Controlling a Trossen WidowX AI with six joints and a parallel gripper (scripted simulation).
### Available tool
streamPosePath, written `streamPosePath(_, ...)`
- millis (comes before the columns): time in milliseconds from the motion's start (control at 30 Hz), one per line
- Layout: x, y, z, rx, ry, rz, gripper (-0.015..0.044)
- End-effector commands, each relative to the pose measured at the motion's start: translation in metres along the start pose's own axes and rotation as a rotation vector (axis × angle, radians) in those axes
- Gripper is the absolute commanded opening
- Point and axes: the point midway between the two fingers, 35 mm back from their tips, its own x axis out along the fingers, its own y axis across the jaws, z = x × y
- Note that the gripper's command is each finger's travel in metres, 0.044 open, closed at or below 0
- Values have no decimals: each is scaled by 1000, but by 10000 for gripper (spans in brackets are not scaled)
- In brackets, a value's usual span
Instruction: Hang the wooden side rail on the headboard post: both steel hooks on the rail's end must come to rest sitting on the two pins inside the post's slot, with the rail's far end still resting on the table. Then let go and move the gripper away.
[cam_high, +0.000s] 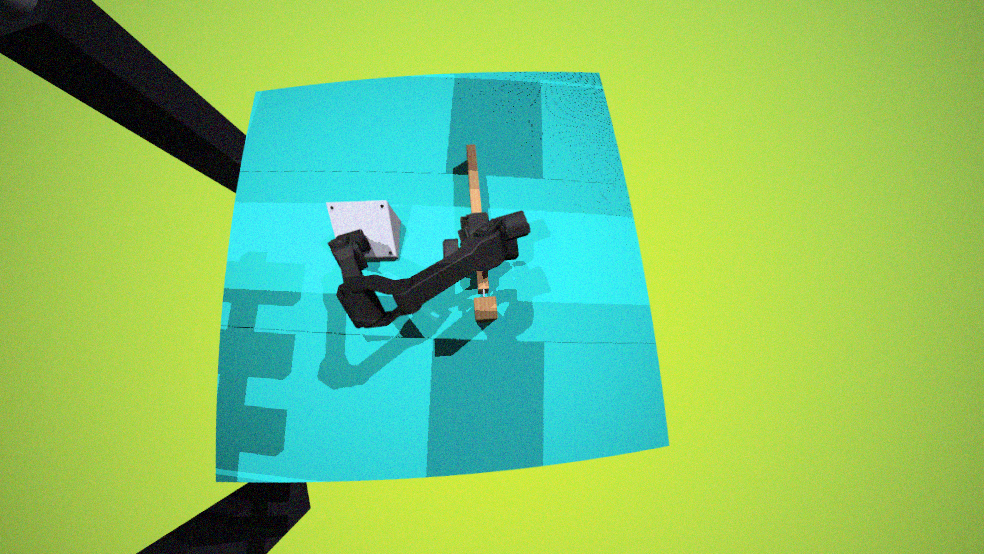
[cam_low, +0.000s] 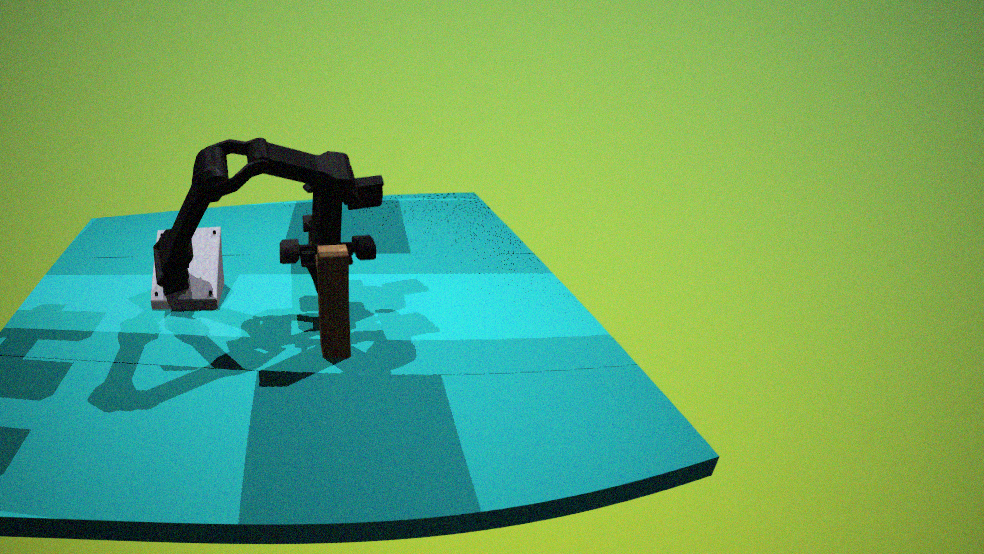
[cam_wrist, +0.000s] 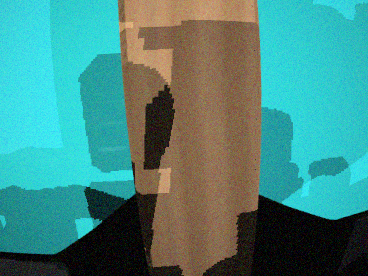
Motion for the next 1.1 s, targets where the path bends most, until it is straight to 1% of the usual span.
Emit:
streamPosePath(0, -2, 0, -1, -2, 1, -6, 0)
streamPosePath(1067, -2, 0, -4, -2, 1, -6, 0)
